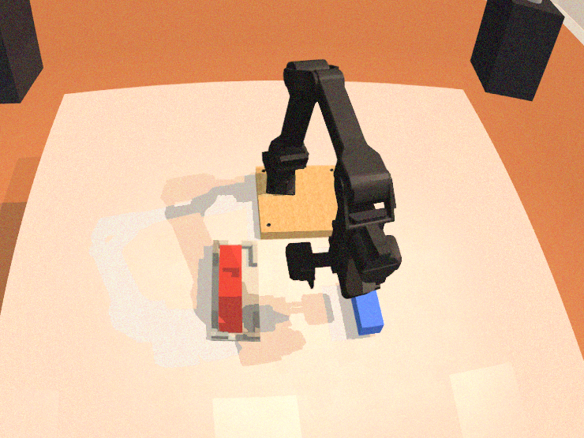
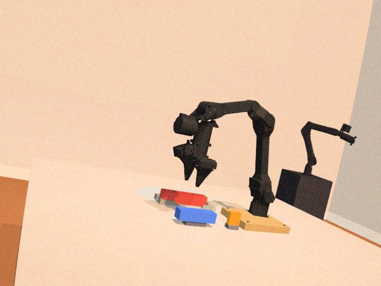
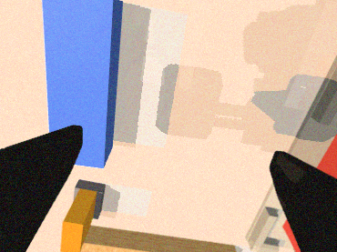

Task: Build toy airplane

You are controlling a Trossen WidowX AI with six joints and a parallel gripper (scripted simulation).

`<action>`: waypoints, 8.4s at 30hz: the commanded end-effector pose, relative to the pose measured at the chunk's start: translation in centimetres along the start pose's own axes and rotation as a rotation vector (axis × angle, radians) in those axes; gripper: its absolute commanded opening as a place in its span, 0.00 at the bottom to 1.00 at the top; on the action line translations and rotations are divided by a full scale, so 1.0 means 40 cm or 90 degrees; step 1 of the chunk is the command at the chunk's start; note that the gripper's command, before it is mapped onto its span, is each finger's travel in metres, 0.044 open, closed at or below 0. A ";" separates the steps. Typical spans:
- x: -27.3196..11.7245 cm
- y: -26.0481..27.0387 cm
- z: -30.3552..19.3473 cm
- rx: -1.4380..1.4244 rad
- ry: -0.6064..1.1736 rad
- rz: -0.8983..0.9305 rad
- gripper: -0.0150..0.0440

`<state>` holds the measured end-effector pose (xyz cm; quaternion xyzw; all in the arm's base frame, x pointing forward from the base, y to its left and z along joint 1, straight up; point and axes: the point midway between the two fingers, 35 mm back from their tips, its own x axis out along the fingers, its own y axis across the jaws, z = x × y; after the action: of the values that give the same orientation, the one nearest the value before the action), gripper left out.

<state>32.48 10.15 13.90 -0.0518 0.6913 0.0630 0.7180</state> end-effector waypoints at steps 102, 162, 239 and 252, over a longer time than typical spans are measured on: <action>0.078 0.188 0.004 0.010 0.002 0.004 0.25; -0.039 -0.100 -0.026 -0.353 0.004 -0.003 0.25; 0.032 -0.451 -0.234 -0.940 0.017 -0.004 0.58; 0.050 -0.453 -0.233 -0.940 0.017 -0.004 0.58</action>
<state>26.42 -9.17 11.89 -0.5250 0.4769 0.5066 0.4903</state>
